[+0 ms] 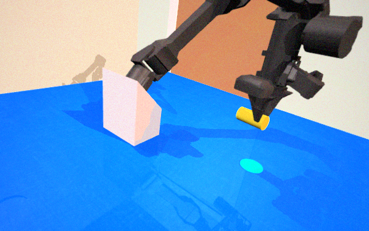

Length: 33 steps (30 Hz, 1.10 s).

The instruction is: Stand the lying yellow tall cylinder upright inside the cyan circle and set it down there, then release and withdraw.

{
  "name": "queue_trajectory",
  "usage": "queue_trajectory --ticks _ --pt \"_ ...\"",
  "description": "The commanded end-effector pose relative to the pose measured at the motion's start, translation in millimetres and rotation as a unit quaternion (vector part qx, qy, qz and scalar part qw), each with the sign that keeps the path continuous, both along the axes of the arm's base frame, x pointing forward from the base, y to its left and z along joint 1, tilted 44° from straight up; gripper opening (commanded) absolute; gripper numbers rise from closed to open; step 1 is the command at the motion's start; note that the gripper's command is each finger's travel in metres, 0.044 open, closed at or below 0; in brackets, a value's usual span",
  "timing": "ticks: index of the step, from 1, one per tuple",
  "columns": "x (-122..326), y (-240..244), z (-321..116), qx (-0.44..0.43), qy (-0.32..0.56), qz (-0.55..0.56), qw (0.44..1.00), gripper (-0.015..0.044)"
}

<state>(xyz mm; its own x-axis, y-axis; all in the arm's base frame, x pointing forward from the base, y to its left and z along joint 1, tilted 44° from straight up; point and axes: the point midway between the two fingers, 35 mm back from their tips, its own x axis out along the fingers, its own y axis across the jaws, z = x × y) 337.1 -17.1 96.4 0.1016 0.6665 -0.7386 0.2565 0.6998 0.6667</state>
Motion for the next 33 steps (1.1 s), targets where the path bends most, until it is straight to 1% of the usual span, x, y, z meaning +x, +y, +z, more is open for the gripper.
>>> queue_trajectory --ticks 1,10,15,33 --pt "2.9 9.1 10.0 0.008 0.022 -0.025 0.999 0.0105" --pt "5.2 27.7 28.0 0.023 0.073 -0.078 0.994 0.0105" --pt "5.1 28.3 27.8 0.021 0.074 -0.079 0.994 0.0105" --pt "2.5 34.7 14.2 -0.036 0.058 -0.075 0.995 0.0105"
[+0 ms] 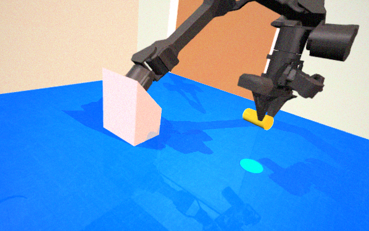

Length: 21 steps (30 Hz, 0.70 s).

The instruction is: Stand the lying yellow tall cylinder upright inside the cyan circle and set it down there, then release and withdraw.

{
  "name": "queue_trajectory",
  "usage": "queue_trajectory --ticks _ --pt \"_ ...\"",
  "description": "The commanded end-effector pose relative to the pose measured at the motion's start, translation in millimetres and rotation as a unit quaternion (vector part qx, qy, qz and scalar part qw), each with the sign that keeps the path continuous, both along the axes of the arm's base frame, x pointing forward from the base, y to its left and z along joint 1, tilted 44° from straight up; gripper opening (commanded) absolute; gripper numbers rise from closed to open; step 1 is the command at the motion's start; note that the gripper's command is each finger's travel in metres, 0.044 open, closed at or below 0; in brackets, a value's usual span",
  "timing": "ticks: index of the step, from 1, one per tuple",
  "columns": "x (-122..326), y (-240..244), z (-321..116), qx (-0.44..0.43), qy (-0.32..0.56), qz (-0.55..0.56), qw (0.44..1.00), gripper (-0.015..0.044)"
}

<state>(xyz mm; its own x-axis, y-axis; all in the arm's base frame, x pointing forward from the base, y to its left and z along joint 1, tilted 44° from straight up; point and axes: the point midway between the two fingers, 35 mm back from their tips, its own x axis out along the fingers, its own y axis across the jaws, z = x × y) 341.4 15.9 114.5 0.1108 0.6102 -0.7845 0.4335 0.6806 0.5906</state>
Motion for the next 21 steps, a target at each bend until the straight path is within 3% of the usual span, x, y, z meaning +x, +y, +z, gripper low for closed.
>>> queue_trajectory --ticks 1,21 --pt "-1.9 2.0 -4.5 -0.013 0.001 0.001 1.000 0.0105" --pt "-2.8 7.1 -17.4 -0.075 -0.019 0.001 0.997 0.0105"
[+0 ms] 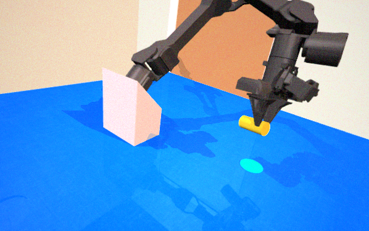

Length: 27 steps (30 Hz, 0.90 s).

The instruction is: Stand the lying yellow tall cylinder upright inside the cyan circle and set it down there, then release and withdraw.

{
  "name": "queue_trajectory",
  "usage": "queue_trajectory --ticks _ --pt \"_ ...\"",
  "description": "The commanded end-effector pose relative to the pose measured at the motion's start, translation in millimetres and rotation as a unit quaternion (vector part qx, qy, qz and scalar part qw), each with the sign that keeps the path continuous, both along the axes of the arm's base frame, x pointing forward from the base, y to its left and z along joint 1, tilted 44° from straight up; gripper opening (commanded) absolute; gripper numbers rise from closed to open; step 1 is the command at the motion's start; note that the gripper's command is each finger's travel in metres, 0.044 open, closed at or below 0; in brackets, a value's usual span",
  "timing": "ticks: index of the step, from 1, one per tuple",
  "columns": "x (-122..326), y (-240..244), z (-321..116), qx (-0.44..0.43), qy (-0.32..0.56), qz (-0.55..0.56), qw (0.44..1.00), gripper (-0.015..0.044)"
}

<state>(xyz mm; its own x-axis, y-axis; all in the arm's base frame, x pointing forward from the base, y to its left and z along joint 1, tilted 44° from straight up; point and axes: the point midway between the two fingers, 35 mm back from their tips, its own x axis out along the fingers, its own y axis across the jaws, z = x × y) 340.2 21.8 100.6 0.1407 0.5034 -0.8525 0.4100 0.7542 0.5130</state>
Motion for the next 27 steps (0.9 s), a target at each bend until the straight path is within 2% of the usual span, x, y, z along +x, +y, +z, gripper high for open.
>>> queue_trajectory --ticks 1,27 --pt "-1.6 1.5 -4.2 -0.013 -0.001 -0.001 1.000 0.0105" --pt "-0.1 5.9 -16.7 -0.086 -0.037 -0.014 0.995 0.0105"
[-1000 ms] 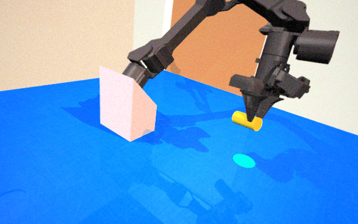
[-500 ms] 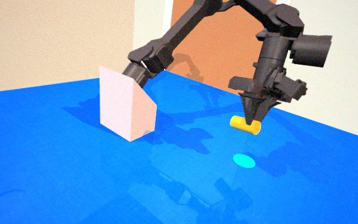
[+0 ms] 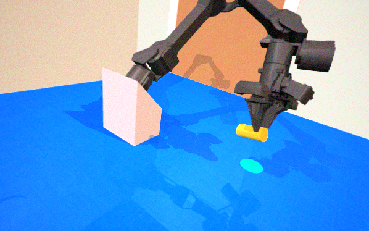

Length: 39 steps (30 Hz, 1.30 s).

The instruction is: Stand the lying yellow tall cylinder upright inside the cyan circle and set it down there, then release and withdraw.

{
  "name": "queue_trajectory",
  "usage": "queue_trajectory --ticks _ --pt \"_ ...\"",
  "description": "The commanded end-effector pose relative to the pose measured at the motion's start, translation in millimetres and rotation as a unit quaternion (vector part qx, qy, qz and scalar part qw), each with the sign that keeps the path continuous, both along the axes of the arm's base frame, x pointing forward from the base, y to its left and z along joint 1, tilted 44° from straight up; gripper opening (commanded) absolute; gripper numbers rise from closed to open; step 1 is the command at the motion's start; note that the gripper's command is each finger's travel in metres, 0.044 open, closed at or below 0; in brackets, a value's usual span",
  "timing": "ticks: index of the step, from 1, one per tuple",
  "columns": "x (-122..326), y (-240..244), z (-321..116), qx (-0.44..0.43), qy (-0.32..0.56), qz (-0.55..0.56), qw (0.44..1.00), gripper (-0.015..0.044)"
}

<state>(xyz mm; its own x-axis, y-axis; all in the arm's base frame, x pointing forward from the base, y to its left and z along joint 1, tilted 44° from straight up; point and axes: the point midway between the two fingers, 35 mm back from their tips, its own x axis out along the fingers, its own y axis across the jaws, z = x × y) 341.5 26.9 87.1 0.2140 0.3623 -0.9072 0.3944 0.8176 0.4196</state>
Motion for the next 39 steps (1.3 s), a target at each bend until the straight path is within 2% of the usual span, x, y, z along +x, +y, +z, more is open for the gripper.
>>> queue_trajectory --ticks 1,39 --pt "-1.3 0.9 -3.5 -0.011 -0.003 -0.004 1.000 0.0105" --pt "3.7 4.9 -12.1 -0.100 -0.076 -0.044 0.991 0.0105"
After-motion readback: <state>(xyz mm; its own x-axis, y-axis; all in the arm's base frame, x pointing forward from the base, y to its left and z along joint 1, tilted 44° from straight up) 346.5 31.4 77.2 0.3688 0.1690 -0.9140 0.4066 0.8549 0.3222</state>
